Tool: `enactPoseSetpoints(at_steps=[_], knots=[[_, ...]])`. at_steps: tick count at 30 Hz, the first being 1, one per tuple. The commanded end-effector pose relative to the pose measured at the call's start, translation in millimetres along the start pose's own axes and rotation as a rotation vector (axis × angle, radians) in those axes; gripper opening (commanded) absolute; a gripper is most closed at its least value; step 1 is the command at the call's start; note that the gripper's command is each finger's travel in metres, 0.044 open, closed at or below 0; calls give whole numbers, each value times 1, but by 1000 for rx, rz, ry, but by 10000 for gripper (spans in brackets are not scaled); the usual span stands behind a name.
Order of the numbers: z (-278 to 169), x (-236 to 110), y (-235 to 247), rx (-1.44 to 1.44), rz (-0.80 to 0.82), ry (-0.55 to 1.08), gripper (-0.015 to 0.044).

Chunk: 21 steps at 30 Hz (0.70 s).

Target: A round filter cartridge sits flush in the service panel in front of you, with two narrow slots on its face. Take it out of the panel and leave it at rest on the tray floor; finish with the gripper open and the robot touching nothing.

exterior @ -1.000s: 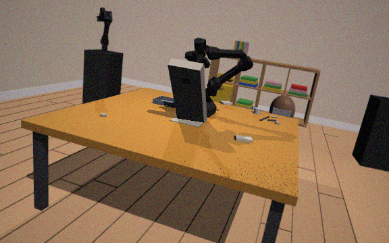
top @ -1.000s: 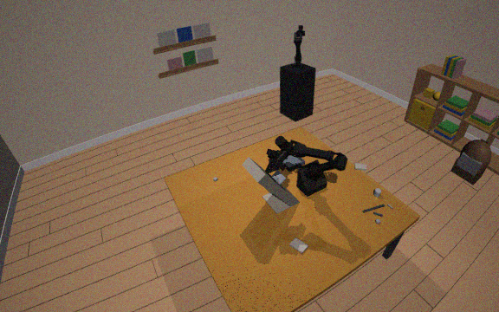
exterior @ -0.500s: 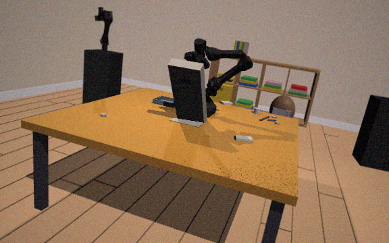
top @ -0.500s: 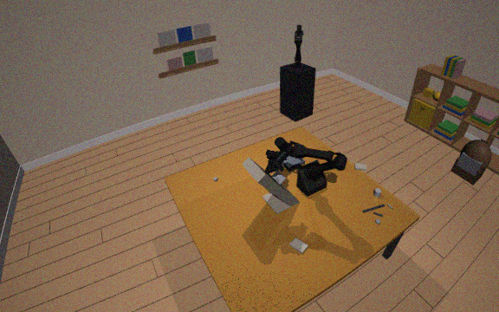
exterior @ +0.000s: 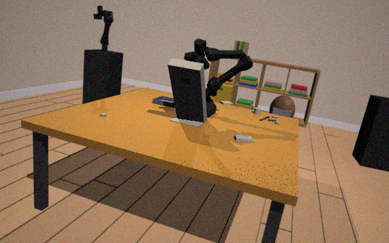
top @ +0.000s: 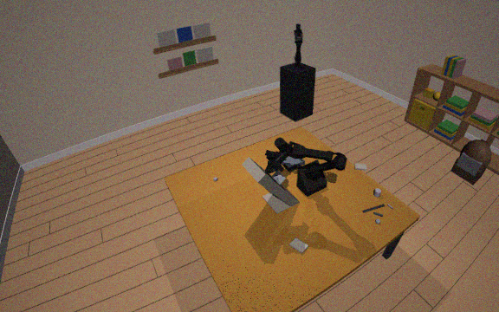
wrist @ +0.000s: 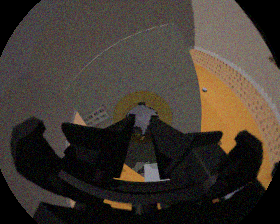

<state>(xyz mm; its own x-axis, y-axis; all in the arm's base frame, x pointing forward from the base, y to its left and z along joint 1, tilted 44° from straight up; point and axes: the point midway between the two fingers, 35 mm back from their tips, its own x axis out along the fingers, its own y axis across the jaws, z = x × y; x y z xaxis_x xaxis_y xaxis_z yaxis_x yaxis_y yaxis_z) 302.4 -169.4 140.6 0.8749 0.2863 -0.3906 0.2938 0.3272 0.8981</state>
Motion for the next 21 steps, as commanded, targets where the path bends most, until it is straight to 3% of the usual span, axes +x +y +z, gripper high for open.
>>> enactPoseSetpoints(at_steps=[1,8,10,21], knots=[[0,0,0,0,0,0,101],[0,0,0,0,0,0,54],[0,0,0,0,0,0,2],[0,4,0,-270,-6,1,0]])
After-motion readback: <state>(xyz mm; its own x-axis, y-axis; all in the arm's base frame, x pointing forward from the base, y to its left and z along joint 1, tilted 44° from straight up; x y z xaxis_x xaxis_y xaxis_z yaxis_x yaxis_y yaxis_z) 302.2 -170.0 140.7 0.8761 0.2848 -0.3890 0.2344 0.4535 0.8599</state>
